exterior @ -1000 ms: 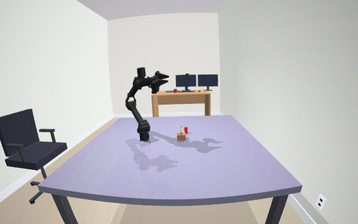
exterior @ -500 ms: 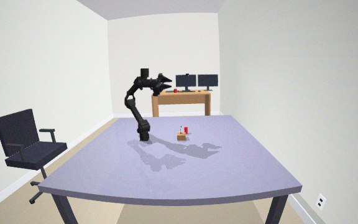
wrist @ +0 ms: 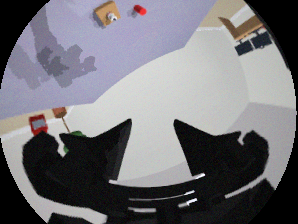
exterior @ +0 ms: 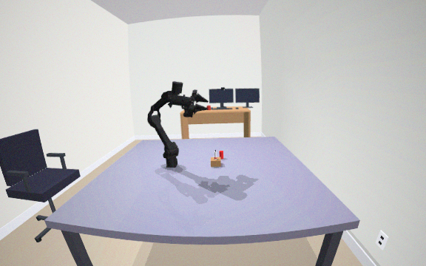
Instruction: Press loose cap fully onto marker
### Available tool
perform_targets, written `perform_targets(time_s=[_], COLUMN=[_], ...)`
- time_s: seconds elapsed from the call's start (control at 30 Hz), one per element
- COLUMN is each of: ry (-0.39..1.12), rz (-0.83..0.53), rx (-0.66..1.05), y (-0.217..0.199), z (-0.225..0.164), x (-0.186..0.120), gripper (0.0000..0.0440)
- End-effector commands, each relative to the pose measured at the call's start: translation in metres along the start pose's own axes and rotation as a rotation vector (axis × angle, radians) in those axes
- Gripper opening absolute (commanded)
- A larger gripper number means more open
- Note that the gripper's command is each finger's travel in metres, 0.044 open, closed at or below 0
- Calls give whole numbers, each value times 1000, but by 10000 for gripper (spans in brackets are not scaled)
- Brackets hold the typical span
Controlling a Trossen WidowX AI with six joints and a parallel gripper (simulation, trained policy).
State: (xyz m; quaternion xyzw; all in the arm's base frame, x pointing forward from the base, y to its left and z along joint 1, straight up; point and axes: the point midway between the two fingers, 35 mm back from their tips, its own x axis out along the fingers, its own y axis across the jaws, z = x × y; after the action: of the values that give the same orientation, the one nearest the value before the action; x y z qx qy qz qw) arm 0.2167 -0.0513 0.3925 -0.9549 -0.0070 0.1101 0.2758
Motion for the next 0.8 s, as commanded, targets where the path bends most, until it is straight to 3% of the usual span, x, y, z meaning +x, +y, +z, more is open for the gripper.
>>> perform_targets(time_s=[0.0, 0.77], ry=[-31, -286], rz=[5, 45], rx=[3, 81], y=[2, 24], z=[2, 33], x=[4, 39], gripper=[317, 316])
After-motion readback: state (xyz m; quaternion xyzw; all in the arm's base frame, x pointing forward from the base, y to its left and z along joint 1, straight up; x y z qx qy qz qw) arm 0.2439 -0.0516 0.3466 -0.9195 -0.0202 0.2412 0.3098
